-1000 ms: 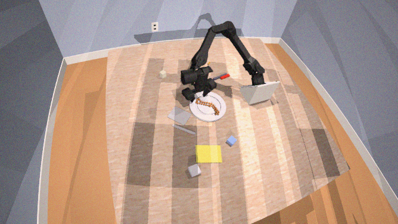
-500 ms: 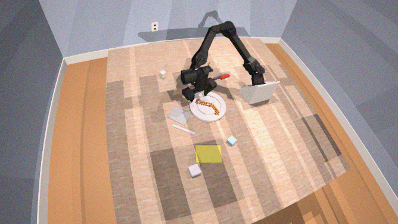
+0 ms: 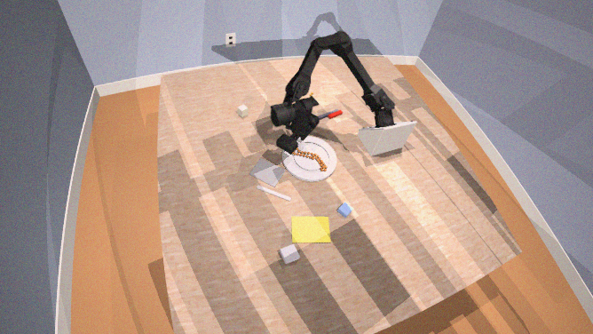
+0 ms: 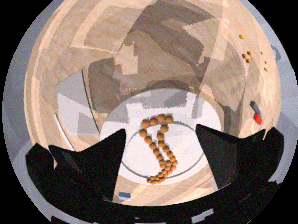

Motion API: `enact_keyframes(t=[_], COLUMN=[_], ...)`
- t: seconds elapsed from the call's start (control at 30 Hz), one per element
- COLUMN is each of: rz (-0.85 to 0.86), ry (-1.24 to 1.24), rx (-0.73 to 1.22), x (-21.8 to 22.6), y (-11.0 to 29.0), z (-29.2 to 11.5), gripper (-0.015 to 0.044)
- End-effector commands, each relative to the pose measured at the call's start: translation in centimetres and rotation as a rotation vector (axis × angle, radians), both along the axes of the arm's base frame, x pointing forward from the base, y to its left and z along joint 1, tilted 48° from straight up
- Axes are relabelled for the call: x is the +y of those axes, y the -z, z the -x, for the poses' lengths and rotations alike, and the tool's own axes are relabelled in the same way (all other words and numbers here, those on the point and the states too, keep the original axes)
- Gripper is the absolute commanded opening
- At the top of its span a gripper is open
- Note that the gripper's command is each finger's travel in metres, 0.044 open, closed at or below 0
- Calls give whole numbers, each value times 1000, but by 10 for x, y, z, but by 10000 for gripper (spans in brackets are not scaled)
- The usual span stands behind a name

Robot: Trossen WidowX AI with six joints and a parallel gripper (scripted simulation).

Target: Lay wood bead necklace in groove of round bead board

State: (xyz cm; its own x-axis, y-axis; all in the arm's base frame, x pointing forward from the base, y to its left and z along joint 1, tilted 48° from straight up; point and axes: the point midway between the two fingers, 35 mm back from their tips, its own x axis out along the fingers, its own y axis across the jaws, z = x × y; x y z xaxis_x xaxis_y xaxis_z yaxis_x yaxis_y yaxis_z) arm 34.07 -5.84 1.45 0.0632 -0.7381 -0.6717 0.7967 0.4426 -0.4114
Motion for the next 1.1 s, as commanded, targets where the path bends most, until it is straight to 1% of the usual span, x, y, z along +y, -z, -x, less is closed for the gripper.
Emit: enact_keyframes(t=[0.0,0.1,0.17,0.2,0.6,0.8,0.87,1.07], rz=[26,49,59,61,61,61,63,63], ry=[-332,-563,-664,-676,-676,-676,-677,-677], rx=[359,612,723,736,736,737,718,721], x=[18,30,34,35,35,23,29,25], y=[2,2,2,2,2,13,6,10], z=[-1,0,1,1,1,0,-3,-3], gripper=[204,125,120,120,120,120,120,120])
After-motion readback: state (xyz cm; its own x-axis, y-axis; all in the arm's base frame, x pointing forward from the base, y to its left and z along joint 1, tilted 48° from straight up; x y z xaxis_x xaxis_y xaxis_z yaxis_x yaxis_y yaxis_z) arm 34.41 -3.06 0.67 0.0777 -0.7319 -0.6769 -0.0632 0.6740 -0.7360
